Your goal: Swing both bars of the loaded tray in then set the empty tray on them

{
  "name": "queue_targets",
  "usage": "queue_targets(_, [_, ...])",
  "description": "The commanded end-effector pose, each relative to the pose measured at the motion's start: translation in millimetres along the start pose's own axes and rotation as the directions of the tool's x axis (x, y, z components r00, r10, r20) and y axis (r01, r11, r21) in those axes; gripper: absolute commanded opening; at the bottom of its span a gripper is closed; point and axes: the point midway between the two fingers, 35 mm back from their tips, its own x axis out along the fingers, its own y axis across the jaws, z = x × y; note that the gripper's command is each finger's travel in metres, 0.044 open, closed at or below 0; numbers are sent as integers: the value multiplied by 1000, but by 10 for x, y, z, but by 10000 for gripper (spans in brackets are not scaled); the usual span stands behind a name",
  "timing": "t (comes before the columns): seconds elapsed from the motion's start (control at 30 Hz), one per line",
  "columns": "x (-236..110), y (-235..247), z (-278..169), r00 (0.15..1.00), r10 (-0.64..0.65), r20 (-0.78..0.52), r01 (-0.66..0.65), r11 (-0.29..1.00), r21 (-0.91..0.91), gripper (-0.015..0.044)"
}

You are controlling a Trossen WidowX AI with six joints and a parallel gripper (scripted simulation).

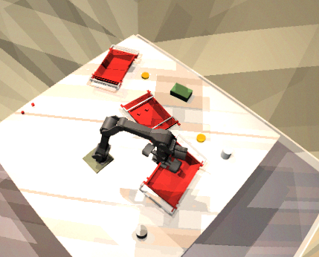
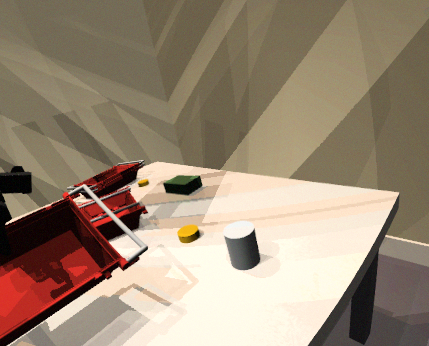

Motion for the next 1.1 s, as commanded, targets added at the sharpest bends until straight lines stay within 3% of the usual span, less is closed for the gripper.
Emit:
queue_targets(0.0, [-141,-22,4,1000,-26,5,26,1000,0,0])
queue_targets(0.87, [-141,-22,4,1000,-26,5,26,1000,0,0])
queue_targets(1.07, [-157,33,177,1000,-27,7,28,998,-50,0])
